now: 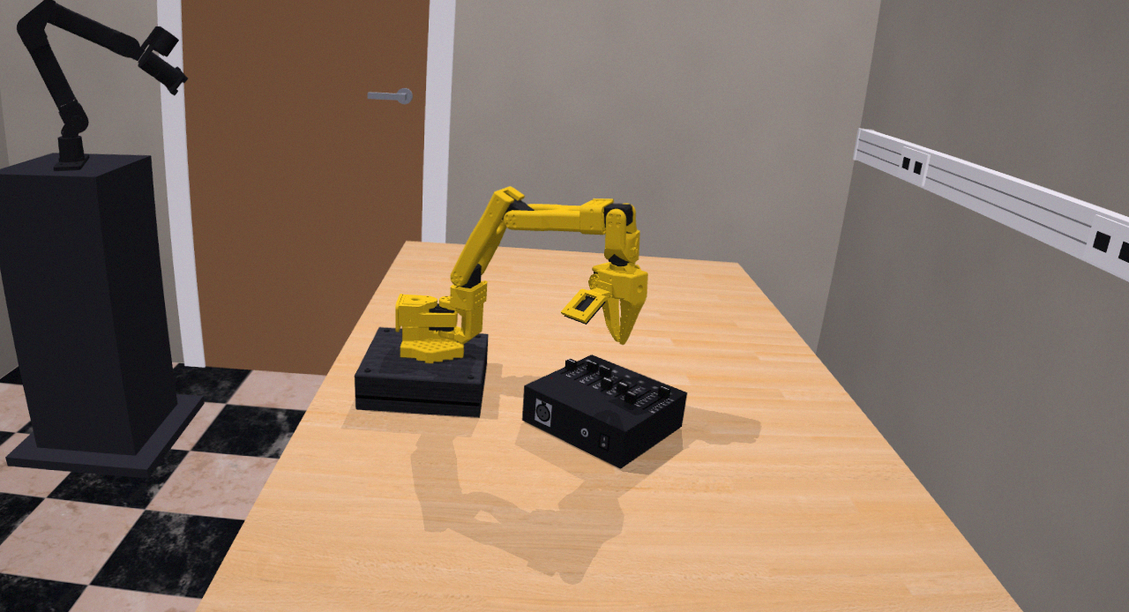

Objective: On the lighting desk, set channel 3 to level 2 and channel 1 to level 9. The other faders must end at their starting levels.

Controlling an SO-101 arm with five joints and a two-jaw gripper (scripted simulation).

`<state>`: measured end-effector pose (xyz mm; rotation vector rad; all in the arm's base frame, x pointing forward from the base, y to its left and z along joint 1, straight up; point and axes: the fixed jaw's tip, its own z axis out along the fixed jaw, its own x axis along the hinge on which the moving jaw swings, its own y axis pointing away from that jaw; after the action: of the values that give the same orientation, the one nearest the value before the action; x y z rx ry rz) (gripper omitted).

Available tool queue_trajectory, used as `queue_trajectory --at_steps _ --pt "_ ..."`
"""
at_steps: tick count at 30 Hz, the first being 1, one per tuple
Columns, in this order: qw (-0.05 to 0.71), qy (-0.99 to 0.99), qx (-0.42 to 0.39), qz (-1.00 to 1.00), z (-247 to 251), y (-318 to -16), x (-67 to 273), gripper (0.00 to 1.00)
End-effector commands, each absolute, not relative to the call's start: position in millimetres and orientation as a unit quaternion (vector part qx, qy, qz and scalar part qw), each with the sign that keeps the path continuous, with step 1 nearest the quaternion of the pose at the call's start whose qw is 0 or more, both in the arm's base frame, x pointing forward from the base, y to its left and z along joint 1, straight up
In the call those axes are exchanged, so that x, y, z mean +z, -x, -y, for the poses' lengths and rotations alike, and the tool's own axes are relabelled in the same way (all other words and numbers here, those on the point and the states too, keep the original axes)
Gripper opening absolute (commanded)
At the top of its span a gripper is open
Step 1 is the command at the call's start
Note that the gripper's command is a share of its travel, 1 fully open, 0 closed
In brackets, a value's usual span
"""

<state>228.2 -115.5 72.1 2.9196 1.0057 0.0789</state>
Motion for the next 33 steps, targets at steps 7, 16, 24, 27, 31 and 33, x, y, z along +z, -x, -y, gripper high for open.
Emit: queue_trajectory --at_steps 7,16,24,27,31,33 --pt "0.015 -0.973 0.019 -0.230 111.8 -222.2 71.2 0.00" --pt "0.011 -0.993 0.017 -0.118 110.2 -216.9 71.7 0.00" --pt "0.006 -0.999 0.013 0.030 107.4 -209.7 72.2 0.00" --pt "0.004 -0.996 0.011 0.086 106.1 -206.9 72.4 0.00" --pt "0.003 -0.990 0.009 0.139 104.8 -204.3 72.6 0.00" --pt "0.002 -0.988 0.009 0.157 104.4 -203.4 72.6 0.00"
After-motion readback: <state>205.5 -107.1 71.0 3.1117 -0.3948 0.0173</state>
